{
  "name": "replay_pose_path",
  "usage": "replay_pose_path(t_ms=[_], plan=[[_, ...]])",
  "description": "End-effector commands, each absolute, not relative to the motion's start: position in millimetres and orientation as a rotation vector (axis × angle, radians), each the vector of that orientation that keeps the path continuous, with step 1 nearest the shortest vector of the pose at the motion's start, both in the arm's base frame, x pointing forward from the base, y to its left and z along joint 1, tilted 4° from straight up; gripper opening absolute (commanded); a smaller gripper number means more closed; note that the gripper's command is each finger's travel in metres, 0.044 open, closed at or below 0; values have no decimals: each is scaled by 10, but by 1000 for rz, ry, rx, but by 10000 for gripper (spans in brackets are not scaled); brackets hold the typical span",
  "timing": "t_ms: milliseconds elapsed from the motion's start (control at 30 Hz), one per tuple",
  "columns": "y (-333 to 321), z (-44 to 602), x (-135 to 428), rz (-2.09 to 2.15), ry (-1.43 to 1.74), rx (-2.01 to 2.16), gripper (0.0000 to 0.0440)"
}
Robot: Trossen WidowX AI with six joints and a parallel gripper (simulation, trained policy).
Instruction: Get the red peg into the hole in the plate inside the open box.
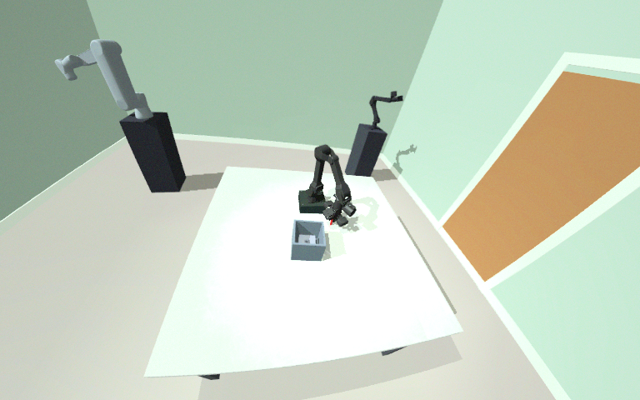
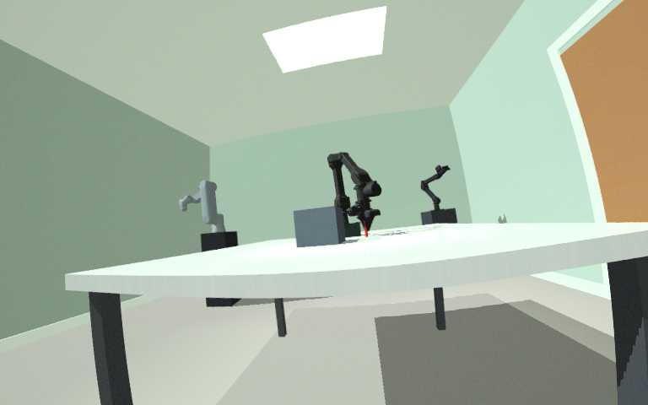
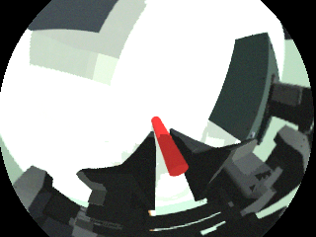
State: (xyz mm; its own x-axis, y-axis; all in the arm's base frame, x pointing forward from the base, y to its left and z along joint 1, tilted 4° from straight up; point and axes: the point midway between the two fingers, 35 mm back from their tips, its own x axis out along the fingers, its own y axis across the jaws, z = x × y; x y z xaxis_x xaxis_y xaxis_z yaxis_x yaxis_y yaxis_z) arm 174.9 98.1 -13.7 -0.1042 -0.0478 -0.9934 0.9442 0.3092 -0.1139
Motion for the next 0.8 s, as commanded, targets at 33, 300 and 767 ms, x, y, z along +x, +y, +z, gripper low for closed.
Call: replay_pose_path(t_ms=[33,300,767], plan=[[1014,-153,1788,-1035,1413,901,9],[1066,11,1863,-1008,1392,987,0],[1126,401,2052,-922,1341,1126,0]])
